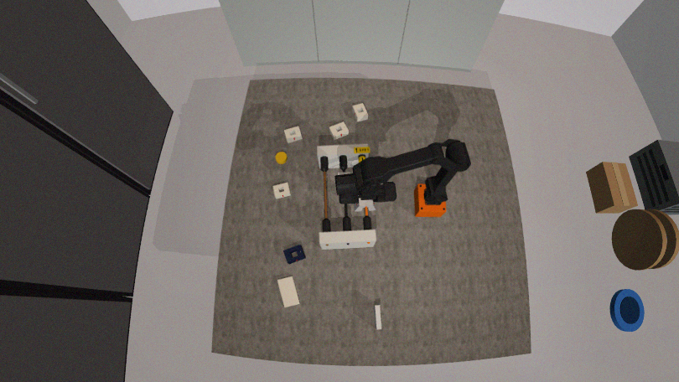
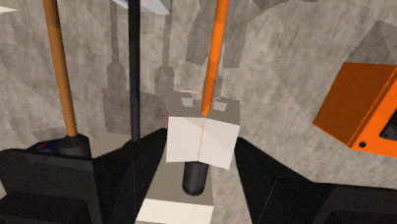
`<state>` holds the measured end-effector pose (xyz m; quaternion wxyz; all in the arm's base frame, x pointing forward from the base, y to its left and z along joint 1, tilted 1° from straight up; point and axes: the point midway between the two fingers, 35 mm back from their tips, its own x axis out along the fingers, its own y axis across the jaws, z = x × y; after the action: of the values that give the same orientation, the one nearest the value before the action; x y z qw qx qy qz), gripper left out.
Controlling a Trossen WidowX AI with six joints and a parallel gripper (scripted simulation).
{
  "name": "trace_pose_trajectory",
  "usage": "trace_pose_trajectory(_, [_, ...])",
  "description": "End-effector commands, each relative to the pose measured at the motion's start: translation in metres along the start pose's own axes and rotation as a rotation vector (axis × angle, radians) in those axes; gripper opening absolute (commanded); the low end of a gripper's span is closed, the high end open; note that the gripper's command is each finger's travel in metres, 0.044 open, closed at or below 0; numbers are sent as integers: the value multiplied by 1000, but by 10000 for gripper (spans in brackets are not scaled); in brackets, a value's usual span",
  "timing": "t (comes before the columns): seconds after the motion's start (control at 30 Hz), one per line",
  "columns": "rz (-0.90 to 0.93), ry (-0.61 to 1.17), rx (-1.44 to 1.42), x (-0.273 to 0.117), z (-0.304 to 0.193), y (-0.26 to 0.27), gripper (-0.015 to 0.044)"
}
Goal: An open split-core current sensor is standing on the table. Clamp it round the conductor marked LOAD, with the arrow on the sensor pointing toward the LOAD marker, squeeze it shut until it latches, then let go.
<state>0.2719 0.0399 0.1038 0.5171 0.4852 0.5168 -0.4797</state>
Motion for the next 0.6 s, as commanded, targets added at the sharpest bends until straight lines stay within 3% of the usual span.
trace_pose_trajectory(0.0, [-9, 4, 5, 8, -1, -3, 0])
trace_pose_trajectory(0.57, [-2, 0, 0, 17, 0, -1, 0])
